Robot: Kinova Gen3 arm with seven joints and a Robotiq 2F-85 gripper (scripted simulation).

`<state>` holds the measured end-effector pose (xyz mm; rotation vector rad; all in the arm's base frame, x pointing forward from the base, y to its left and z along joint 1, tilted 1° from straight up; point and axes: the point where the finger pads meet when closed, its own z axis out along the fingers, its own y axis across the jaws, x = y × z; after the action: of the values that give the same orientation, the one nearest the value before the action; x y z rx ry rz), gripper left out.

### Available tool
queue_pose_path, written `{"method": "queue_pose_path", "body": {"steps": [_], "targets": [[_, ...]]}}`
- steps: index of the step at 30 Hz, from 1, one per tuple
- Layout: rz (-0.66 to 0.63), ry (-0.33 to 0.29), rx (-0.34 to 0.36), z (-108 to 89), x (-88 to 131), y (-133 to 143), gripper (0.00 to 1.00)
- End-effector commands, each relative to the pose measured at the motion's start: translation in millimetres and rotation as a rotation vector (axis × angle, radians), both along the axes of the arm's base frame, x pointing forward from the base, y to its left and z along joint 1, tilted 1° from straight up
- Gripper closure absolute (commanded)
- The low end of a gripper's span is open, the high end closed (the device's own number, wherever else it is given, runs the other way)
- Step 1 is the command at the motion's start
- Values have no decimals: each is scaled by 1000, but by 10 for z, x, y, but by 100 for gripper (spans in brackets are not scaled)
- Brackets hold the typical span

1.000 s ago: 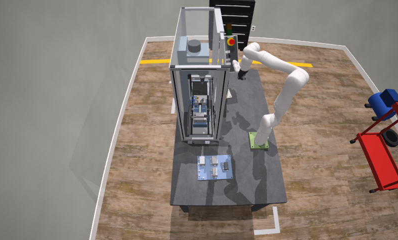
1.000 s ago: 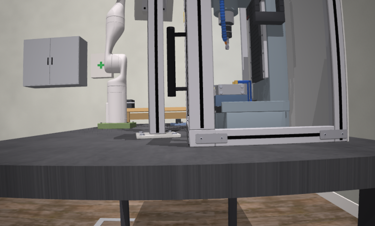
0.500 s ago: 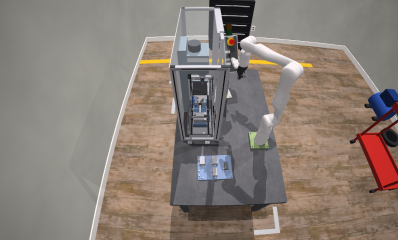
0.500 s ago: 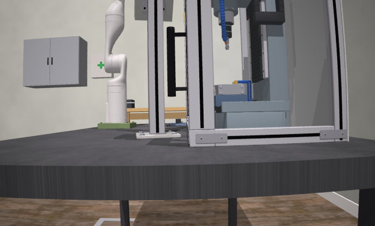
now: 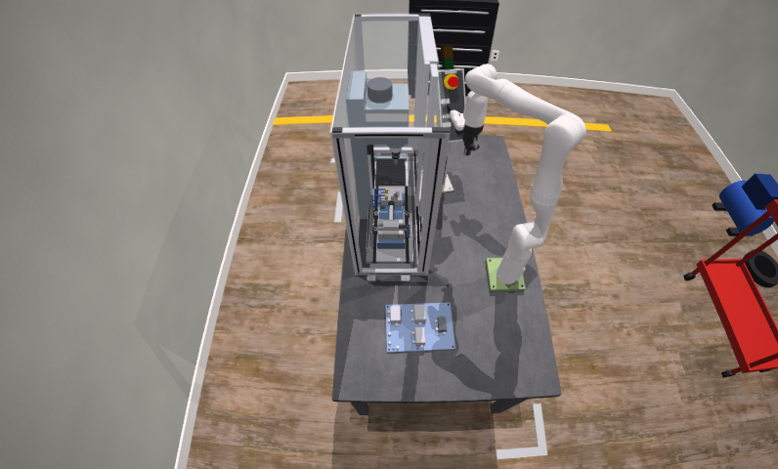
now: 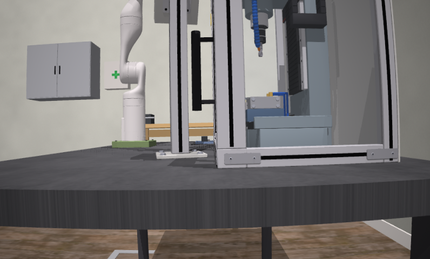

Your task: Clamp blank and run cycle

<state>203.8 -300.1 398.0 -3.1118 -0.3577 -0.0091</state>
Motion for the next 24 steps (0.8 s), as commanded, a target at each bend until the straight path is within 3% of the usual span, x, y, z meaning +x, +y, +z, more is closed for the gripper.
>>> {"method": "queue_pose_path", "body": {"steps": [1, 4, 16, 21, 24], "targets": [[92, -2, -2, 5, 1, -1, 90], [230, -3, -3, 6, 1, 0, 90], [230, -3, -3, 6, 1, 0, 90], [460, -5, -4, 6, 1, 0, 90], [460, -5, -4, 6, 1, 0, 90]]}}
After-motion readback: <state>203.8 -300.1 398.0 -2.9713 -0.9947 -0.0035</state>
